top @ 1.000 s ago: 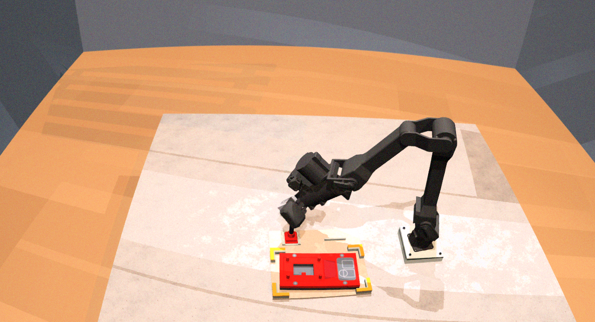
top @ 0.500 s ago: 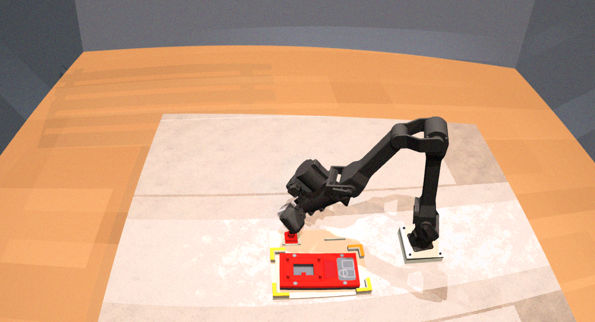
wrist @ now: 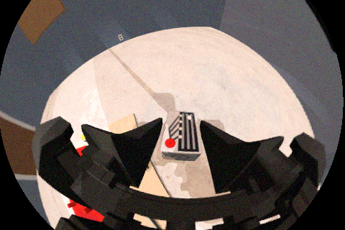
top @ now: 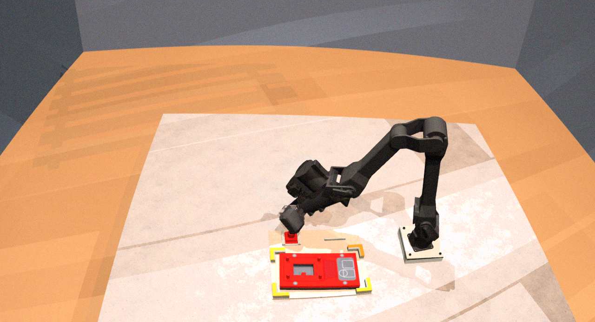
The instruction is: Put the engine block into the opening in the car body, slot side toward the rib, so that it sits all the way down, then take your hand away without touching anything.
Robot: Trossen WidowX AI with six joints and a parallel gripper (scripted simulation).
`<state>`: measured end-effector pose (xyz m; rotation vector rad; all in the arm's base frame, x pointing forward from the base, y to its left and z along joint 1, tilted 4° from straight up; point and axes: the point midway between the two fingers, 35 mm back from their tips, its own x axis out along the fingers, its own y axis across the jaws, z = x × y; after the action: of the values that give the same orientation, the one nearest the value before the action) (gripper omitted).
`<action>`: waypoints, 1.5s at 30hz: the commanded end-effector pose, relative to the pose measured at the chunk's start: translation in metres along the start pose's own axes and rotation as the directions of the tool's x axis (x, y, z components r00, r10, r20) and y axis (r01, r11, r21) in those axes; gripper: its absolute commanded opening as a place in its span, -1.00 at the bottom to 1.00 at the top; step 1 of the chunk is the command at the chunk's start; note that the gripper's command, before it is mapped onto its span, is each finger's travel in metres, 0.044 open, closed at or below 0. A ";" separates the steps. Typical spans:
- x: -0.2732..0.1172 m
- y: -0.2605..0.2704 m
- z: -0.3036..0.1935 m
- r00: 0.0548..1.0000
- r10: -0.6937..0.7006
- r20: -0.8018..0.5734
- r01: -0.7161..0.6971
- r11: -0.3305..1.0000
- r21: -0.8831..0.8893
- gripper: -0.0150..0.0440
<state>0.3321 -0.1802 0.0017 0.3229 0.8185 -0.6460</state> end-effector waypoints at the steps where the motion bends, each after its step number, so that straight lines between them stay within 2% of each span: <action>1: 0.000 0.000 0.000 1.000 0.000 0.000 0.000 1.000 0.000 0.67; 5: 0.000 0.000 0.000 1.000 0.000 0.000 0.000 1.000 0.000 1.00; 12: -0.003 -0.008 0.002 1.000 -0.014 -0.005 0.014 1.000 0.007 1.00; 23: -0.044 -0.008 0.000 1.000 -0.006 -0.015 0.006 1.000 0.001 1.00; 41: -0.041 -0.007 0.007 1.000 -0.002 0.002 0.002 1.000 0.001 1.00; 45: -0.036 -0.006 0.015 0.997 -0.006 -0.080 0.006 1.000 -0.010 1.00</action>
<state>0.3111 -0.1735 0.0360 0.3294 0.8519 -0.6486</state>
